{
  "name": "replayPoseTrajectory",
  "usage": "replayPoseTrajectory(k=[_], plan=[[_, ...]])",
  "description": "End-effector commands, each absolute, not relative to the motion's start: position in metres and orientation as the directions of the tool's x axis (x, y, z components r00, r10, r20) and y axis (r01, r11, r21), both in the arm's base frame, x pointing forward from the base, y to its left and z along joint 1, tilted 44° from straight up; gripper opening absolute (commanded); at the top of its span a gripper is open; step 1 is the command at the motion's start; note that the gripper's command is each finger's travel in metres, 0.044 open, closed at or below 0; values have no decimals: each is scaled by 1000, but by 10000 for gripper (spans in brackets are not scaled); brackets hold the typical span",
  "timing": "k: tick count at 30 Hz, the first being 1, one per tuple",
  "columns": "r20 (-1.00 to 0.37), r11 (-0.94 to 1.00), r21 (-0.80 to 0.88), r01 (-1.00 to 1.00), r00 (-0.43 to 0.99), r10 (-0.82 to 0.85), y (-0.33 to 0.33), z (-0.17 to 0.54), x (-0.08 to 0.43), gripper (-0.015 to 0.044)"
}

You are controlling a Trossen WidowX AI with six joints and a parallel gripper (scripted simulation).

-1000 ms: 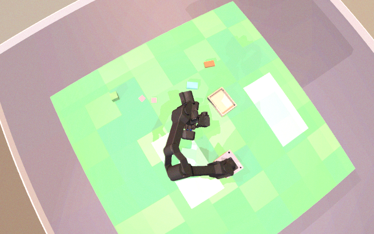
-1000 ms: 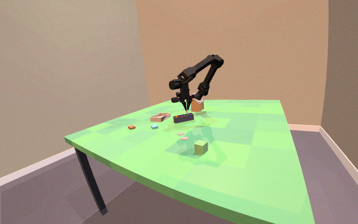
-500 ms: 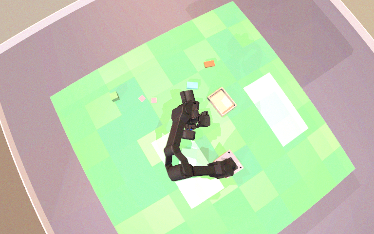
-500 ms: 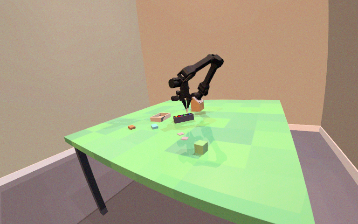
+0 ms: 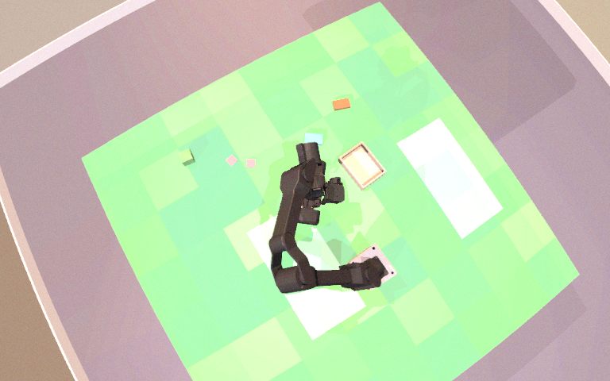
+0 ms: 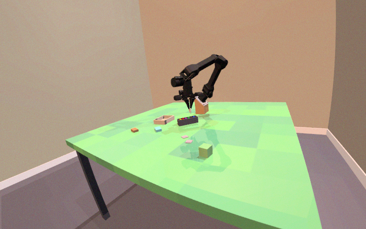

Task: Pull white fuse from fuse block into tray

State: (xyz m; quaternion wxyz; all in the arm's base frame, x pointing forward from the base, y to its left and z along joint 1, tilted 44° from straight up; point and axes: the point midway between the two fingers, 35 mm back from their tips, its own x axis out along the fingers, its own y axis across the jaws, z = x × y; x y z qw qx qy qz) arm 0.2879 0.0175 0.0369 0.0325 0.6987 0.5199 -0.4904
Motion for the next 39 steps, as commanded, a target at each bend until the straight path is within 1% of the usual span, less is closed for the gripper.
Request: replayPoseTrajectory(k=[1,20,39], plan=[[-727,-463,-459,759,-21,686,3,28,295,0],[-739,-473,-449,758,-17,673,-75,-37,316,0],[-733,-465,-451,762,-19,680,-145,-113,303,0]])
